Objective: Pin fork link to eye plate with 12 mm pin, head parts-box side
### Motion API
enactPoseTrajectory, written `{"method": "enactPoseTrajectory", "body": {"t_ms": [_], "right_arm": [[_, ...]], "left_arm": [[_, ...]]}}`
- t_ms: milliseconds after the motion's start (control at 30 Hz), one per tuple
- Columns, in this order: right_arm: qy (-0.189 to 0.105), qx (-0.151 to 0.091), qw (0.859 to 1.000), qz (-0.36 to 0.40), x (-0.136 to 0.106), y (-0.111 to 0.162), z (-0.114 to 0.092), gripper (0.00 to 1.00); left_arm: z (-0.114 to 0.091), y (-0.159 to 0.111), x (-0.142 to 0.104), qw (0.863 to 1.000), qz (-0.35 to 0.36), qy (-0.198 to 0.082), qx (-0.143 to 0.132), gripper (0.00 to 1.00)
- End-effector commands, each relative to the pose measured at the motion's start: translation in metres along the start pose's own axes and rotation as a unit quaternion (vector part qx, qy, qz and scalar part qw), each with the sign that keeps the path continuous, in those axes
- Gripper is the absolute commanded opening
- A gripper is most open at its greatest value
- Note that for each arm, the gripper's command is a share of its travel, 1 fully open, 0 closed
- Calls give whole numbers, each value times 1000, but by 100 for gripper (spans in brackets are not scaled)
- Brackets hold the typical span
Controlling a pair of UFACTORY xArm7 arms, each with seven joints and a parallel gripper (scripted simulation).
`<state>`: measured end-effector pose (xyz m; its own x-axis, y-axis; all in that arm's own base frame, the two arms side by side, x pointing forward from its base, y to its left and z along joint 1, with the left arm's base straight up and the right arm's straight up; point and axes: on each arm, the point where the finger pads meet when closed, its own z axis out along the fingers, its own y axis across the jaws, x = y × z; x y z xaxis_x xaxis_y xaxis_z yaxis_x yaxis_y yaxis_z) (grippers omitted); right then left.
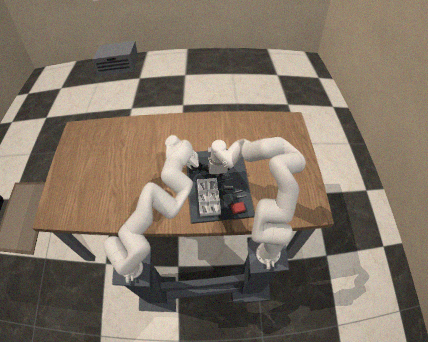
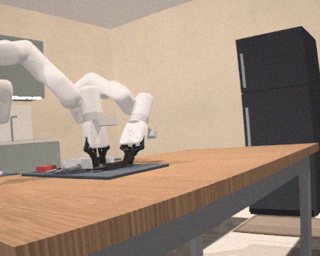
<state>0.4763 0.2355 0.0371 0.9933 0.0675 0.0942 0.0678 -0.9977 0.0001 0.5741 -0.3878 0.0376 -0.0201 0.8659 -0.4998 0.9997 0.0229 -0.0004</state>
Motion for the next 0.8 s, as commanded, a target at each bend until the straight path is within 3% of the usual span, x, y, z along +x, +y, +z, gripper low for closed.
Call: {"method": "enactPoseTrajectory", "body": {"t_ms": [0, 767], "right_arm": [[2, 1, 1000, 0, -2, -1, -2, 32], [2, 1, 1000, 0, -4, -1, -2, 32]], "left_arm": [[-2, 1, -2, 1000, 1, -1, -2, 0], [-2, 1, -2, 1000, 1, -1, -2, 0]]}}
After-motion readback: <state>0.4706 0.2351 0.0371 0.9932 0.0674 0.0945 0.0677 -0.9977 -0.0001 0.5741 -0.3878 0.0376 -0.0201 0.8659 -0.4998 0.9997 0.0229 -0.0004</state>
